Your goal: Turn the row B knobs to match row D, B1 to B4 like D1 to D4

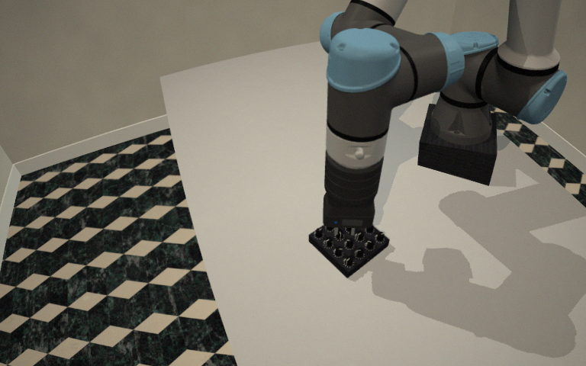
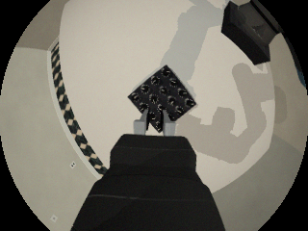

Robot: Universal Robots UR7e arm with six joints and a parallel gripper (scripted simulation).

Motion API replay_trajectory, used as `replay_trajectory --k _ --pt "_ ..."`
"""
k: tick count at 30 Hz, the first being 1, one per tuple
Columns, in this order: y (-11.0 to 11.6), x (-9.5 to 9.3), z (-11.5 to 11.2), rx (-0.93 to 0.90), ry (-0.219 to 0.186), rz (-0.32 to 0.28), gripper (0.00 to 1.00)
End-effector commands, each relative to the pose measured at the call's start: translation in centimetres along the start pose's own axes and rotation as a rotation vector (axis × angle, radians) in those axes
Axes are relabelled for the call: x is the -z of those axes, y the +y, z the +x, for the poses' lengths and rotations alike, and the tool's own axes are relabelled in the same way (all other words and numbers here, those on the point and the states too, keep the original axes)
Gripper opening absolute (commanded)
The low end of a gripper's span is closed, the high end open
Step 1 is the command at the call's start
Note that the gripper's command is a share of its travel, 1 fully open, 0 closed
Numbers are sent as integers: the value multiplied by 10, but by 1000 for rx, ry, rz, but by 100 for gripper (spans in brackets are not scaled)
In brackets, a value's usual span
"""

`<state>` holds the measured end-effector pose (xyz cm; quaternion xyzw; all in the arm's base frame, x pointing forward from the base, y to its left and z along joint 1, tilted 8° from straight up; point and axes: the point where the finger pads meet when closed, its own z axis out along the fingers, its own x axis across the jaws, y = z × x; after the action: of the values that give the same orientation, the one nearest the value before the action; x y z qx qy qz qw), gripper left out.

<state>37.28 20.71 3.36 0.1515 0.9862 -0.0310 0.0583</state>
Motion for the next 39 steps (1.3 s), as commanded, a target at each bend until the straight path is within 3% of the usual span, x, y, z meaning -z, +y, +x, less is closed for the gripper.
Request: replay_trajectory --k 1,39 --pt "-1 1 1 -156 -3 3 46" --pt "5 9 5 -1296 -4 1 46"
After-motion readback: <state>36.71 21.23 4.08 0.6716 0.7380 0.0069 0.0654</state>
